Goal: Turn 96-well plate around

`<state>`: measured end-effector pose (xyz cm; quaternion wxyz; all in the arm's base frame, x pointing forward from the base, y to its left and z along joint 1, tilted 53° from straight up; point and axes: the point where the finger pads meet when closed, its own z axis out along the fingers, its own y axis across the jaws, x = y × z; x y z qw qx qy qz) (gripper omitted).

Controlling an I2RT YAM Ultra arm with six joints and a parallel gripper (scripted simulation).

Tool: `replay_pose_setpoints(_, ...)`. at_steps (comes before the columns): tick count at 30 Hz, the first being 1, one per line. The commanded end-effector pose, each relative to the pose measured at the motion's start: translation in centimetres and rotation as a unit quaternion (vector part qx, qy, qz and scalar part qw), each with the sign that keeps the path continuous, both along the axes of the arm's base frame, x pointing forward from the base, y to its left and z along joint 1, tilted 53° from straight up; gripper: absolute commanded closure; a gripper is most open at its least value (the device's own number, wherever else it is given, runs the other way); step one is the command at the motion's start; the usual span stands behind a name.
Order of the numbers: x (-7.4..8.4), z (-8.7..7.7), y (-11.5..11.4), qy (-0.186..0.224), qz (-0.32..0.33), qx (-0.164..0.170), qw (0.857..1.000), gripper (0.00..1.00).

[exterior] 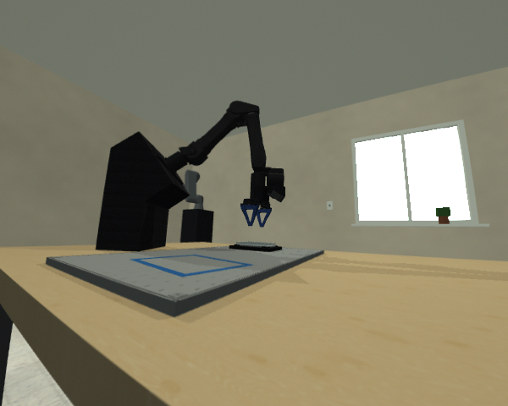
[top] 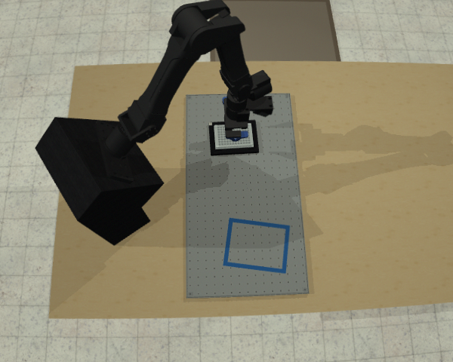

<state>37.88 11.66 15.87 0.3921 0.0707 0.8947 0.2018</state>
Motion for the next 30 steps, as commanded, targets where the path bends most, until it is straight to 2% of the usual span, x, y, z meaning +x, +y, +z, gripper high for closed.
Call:
replay_pose_setpoints(1,0.5,0.1,0.1,-0.008,-0.001,0.001,1.000,0.00)
replay_pose_setpoints(30,3.6,-2.4,1.4,-0.007,-0.001,0.001,1.000,0.00)
